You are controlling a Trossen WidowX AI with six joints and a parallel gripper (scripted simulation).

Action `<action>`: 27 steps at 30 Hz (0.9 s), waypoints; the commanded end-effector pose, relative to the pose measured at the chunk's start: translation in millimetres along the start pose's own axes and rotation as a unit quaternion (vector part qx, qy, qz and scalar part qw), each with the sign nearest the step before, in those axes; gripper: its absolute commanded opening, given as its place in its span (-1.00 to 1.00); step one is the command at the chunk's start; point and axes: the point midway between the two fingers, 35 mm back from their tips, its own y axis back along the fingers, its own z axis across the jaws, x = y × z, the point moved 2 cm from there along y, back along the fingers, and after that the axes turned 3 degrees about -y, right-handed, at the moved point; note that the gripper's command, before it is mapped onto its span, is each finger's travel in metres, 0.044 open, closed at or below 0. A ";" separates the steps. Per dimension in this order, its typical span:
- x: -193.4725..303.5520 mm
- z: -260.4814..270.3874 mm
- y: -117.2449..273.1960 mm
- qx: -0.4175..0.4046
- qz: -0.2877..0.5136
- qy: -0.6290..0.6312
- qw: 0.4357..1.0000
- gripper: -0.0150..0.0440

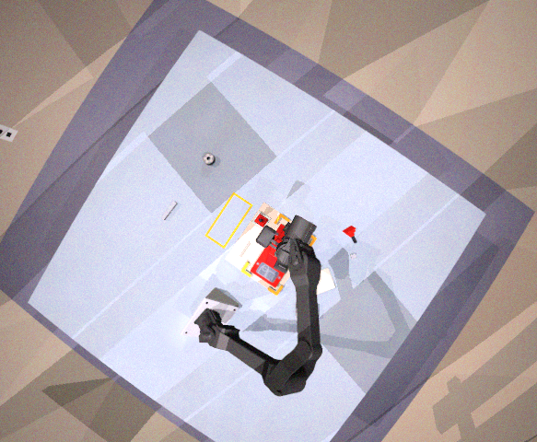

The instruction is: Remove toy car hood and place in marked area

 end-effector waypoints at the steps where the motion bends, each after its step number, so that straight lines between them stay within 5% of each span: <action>1: 0.4 -0.1 -3.1 0.003 0.000 0.003 1.000 1.00; 16: 0.5 -0.2 -10.4 0.003 0.000 0.003 1.000 1.00; 20: 0.1 -0.1 -7.8 0.000 0.000 0.000 1.000 0.64; 27: 0.1 -0.1 -7.8 0.000 0.000 0.000 1.000 0.49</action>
